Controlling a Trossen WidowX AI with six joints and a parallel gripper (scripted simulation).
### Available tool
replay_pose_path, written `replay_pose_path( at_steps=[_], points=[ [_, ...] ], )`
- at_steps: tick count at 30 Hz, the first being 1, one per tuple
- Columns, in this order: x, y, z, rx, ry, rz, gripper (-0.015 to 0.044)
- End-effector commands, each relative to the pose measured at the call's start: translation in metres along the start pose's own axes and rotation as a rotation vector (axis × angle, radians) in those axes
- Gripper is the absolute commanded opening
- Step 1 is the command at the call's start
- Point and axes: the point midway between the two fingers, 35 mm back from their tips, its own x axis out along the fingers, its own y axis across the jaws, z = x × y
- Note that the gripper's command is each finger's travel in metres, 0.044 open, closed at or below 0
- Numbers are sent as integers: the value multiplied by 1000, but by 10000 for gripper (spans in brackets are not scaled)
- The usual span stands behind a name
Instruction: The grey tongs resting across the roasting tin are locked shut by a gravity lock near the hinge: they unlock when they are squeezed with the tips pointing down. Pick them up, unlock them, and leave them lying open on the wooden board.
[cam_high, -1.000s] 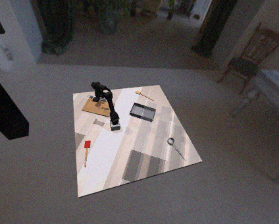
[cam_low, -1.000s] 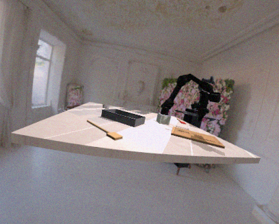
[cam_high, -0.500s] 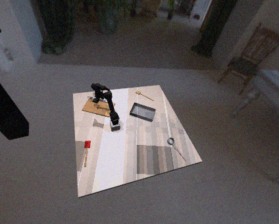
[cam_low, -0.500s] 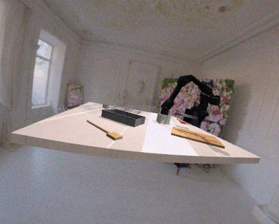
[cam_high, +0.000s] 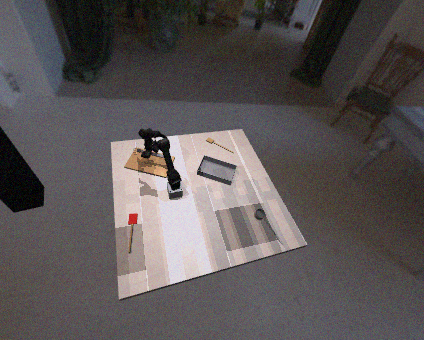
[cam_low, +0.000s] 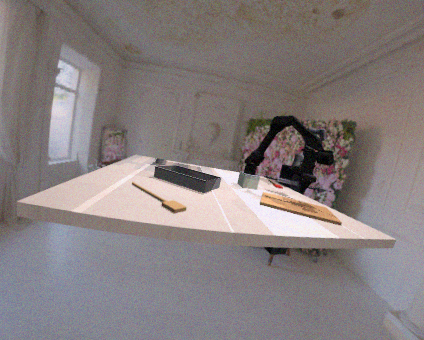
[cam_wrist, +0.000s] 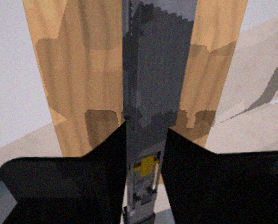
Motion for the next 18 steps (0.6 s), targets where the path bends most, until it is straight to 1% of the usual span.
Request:
replay_pose_path(
  at_steps=[1,18],
  points=[
    [7,0,1,-1,-2,4,-150],
    [34,-1,3,0,-2,3,-150]
  ],
)
